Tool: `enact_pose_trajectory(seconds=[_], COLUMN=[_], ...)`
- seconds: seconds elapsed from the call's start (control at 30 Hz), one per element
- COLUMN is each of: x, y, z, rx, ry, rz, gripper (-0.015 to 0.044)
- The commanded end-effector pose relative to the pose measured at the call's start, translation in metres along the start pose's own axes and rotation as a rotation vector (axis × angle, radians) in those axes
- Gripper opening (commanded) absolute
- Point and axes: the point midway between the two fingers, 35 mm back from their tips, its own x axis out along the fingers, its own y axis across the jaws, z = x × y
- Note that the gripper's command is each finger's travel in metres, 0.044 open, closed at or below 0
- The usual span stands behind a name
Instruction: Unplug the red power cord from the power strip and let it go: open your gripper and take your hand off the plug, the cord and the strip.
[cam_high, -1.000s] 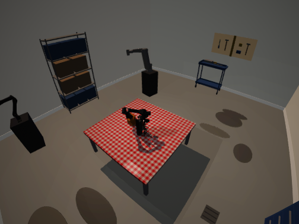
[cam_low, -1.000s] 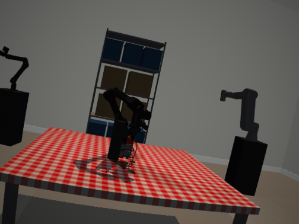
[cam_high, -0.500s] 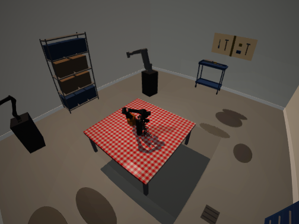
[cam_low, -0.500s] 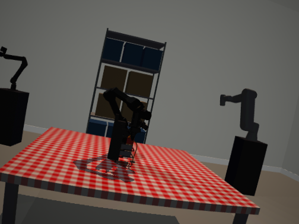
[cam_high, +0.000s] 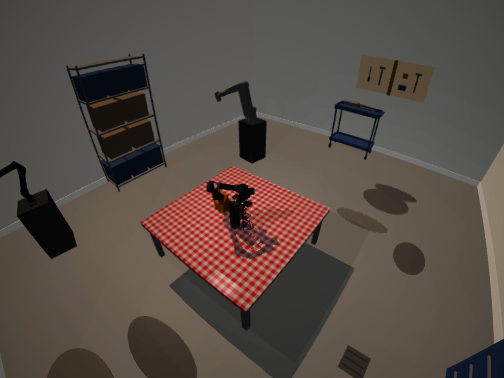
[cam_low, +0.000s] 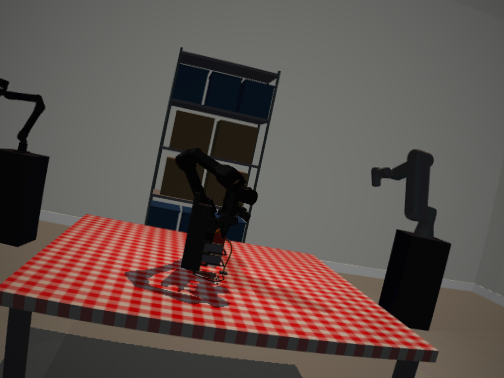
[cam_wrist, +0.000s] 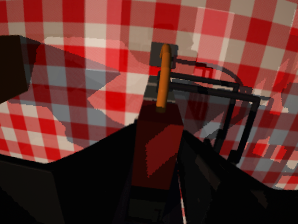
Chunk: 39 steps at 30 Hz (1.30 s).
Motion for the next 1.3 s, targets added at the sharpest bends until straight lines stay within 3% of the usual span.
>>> enact_pose_trajectory(seconds=[0.0,0.73,1.27], x=[-0.005,-0.013,-0.012], y=[-0.002,0.000,0.000], z=[0.022,0.057,0.062], rx=[0.000,-0.003,-0.004], ry=[-0.045,-0.045,-0.043], rz=[-0.007,-0.007,-0.007], gripper=[0.0000,0.0000,0.0420])
